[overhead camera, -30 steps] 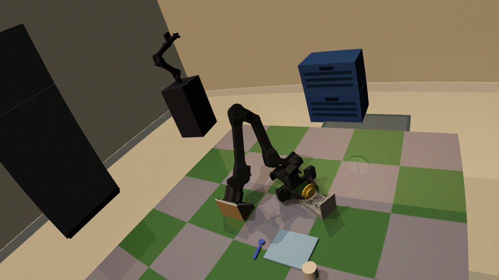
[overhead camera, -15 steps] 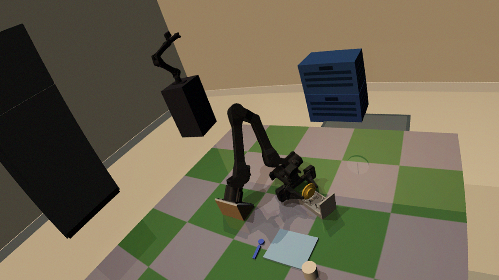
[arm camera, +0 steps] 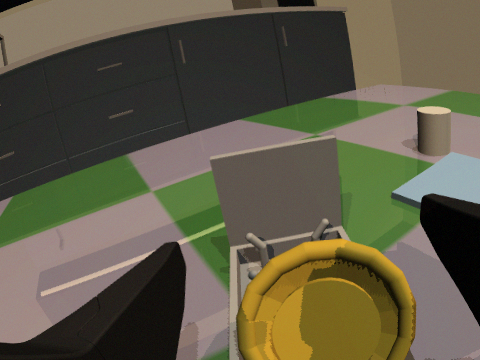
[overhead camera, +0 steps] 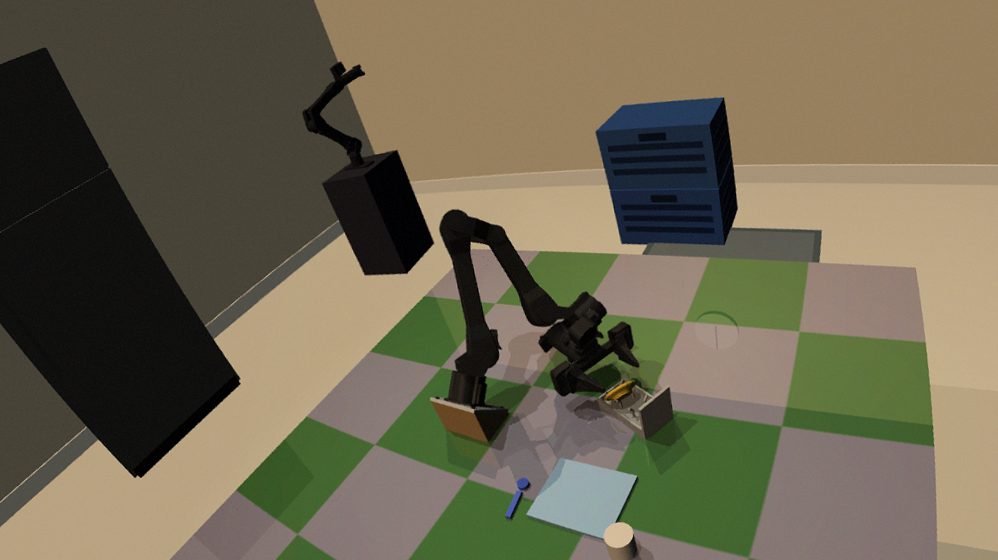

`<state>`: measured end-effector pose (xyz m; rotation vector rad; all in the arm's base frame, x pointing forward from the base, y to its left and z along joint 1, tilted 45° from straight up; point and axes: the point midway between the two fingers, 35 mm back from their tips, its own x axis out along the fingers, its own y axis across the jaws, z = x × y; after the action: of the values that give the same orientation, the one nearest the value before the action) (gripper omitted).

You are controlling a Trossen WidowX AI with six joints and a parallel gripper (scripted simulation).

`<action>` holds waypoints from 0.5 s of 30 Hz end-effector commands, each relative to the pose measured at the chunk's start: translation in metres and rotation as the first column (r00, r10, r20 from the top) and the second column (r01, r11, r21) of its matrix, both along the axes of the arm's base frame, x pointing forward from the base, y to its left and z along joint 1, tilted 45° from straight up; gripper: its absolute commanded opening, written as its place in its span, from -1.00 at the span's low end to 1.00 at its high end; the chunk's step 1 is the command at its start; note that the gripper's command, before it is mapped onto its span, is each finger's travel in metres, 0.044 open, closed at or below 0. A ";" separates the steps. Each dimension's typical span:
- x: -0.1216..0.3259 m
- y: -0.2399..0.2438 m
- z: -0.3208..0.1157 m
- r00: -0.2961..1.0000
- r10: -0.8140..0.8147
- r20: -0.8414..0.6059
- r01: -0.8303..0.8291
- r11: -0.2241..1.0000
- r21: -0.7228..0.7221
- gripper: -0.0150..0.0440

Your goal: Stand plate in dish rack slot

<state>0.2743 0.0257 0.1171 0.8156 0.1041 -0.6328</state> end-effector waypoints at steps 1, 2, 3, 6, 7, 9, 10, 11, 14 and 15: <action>-0.001 -0.024 0.028 1.000 -0.005 0.005 0.005 1.000 0.005 0.86; -0.003 -0.031 0.035 1.000 -0.005 0.006 0.005 1.000 0.003 0.86; -0.006 -0.038 0.042 1.000 -0.005 0.008 0.005 1.000 -0.001 0.86; -0.010 -0.058 0.061 1.000 -0.003 0.016 0.004 1.000 -0.016 0.86; -0.011 -0.061 0.064 1.000 -0.003 0.019 0.003 1.000 -0.020 0.86; -0.012 -0.062 0.065 1.000 -0.003 0.019 0.003 1.000 -0.021 0.86; -0.012 -0.062 0.065 1.000 -0.003 0.019 0.003 1.000 -0.021 0.86; -0.012 -0.062 0.065 1.000 -0.003 0.019 0.003 1.000 -0.021 0.86; -0.010 -0.065 0.062 1.000 0.004 -0.026 -0.005 0.999 -0.046 0.86; -0.009 -0.067 0.060 0.998 0.008 -0.057 -0.012 0.998 -0.061 0.86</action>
<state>0.2639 -0.0365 0.1770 0.7803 0.1010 -0.6377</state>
